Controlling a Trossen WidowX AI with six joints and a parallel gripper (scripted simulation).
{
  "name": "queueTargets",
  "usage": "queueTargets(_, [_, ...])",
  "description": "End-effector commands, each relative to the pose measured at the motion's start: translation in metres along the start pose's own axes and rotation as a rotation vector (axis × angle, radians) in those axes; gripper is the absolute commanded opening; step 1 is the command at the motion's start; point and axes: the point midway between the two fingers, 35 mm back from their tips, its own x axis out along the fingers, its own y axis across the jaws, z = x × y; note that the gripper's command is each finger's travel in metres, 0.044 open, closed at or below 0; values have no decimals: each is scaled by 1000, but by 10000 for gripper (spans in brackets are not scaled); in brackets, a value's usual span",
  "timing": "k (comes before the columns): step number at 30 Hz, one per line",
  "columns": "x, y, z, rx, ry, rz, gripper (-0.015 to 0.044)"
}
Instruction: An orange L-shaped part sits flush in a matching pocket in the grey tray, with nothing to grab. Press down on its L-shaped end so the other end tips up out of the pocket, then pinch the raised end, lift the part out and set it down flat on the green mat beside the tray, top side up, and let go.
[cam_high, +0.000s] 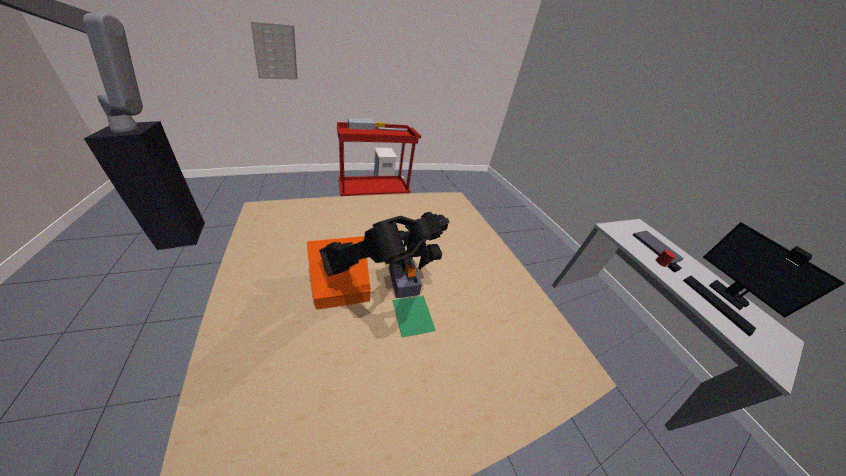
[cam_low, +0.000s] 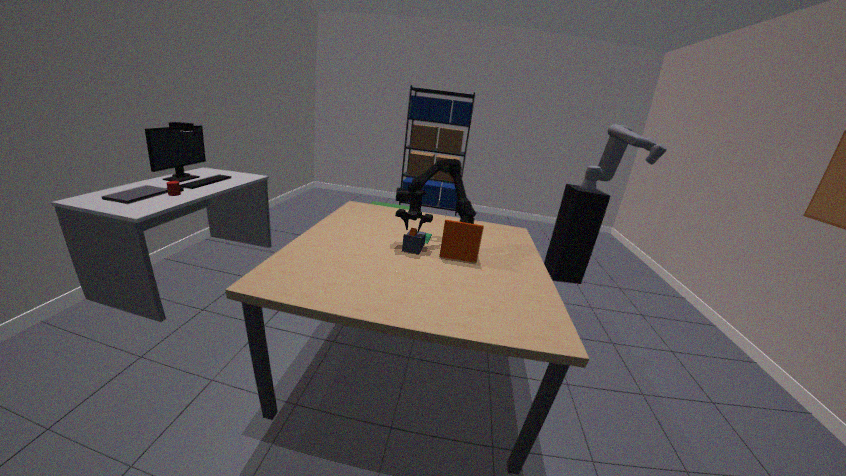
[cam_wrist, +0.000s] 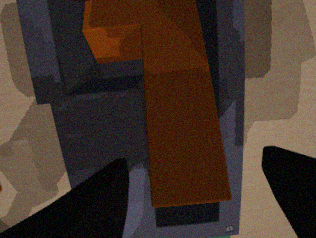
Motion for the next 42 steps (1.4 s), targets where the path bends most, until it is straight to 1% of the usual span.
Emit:
queueTargets(1, [8,3,0,-11,6,4,280])
queueTargets(9, [16,3,0,-11,8,4,280])
queueTargets(13, [13,1,-1,0,3,2,175])
queueTargets(24, [13,1,-1,0,3,2,102])
queueTargets(28, [13,1,-1,0,3,2,0])
queueTargets(34, [12,1,-1,-1,3,2,0])
queueTargets(42, [0,2,0,-7,5,3,0])
